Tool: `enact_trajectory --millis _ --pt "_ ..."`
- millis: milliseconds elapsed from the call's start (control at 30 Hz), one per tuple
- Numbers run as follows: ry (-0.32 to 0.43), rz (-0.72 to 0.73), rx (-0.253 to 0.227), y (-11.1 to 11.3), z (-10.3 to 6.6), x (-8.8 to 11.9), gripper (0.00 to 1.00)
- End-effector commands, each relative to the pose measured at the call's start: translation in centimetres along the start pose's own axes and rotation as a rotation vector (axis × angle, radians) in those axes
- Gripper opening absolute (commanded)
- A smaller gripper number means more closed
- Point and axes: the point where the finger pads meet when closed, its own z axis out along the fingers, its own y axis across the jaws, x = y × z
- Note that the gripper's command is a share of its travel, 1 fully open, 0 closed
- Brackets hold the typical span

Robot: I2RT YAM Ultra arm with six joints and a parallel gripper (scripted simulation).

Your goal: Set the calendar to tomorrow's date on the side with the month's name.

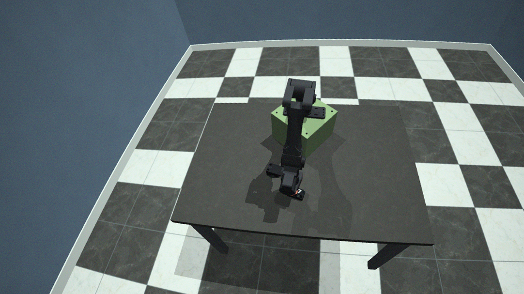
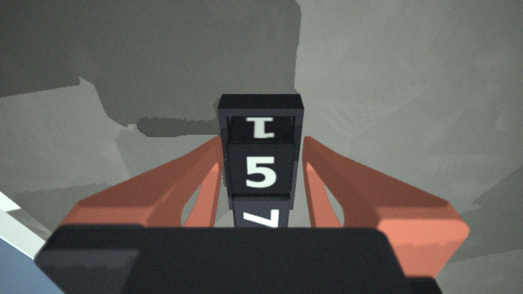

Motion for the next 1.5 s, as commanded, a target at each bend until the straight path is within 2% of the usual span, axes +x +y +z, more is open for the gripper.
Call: enact_trajectory --millis 0,567,600,1467 --pt "0.0 0.0 -0.012 0.4 -0.28 0.05 0.45" --pt "0.0 0.0 -0.012 0.4 -0.28 0.05 0.45" --pt "0.0 0.0 -0.012 0.4 -0.28 0.05 0.26" --pt "0.0 0.0 -0.012 0.4 -0.28 0.05 0.26"
